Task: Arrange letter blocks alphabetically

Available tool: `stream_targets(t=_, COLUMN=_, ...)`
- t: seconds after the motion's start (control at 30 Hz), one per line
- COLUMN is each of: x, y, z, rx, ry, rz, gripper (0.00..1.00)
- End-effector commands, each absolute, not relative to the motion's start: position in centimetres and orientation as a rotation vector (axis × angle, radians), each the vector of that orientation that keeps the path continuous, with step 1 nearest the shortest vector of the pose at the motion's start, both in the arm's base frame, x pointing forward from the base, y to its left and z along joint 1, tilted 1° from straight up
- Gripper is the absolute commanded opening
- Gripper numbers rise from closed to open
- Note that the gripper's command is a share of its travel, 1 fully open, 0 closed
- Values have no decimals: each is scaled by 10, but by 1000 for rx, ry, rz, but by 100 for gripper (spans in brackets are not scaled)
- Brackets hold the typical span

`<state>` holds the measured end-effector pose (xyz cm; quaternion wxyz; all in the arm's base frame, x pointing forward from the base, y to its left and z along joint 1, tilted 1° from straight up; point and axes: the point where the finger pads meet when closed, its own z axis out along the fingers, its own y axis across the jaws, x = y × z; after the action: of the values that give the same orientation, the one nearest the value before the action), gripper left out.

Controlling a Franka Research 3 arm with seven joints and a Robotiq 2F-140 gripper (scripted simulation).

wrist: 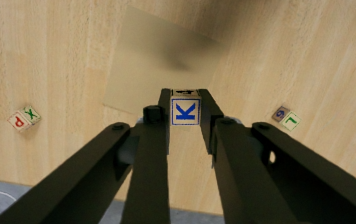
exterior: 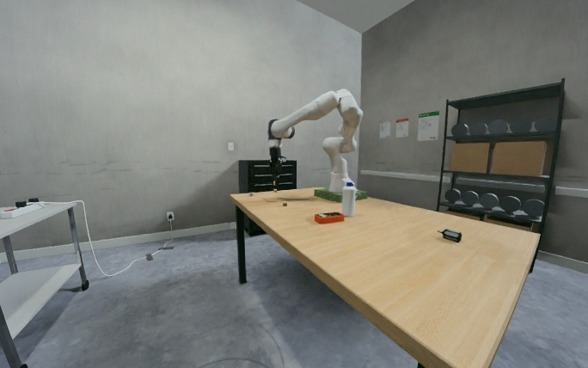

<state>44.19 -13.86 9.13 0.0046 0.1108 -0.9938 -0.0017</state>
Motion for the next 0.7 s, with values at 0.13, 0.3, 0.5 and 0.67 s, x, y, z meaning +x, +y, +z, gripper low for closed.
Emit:
stream_targets(t=0.13, x=443, y=-140, z=92, rx=653, ry=-3069, rz=7, gripper=22)
stream_targets(t=0.3, x=443, y=-139, z=92, rx=756, ry=-3045, rz=7, gripper=22)
stream_targets(t=0.5, x=444, y=-138, z=91, rx=888, ry=-3010, rz=7, gripper=22)
stream_targets(t=0.67, x=445, y=-137, z=91, rx=999, ry=-2976, rz=7, gripper=22)
